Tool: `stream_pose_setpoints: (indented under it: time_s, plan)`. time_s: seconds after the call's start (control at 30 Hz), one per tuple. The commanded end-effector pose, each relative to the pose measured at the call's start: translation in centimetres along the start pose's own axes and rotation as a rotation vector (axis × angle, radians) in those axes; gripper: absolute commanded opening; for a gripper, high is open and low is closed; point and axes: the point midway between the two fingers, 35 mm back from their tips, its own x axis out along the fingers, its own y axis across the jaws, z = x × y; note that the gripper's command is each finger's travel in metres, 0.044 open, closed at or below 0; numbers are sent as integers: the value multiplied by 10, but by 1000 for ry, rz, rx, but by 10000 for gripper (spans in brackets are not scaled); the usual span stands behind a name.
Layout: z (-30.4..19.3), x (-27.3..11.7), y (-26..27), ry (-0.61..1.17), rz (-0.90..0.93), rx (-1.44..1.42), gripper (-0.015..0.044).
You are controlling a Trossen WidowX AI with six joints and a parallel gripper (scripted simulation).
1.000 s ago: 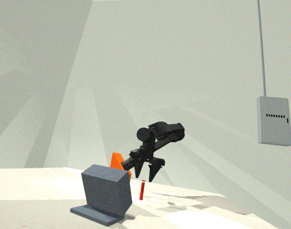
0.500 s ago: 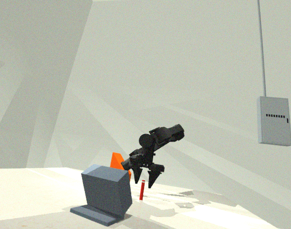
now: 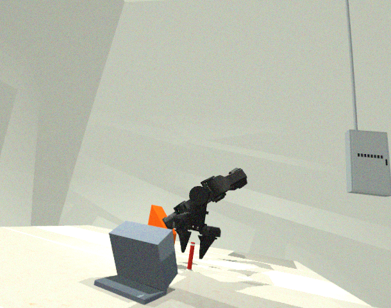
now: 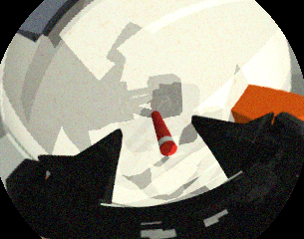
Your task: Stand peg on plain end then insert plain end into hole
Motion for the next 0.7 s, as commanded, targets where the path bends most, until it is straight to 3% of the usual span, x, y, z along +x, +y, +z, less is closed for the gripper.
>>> stream_pose_setpoints:
  time_s: [0.0, 0.47, 0.67]
  plan:
    - [0, 0, 0, 0, 0, 0, 414]
    - [0, 0, 0, 0, 0, 0, 46]
    - [0, 0, 0, 0, 0, 0, 6]
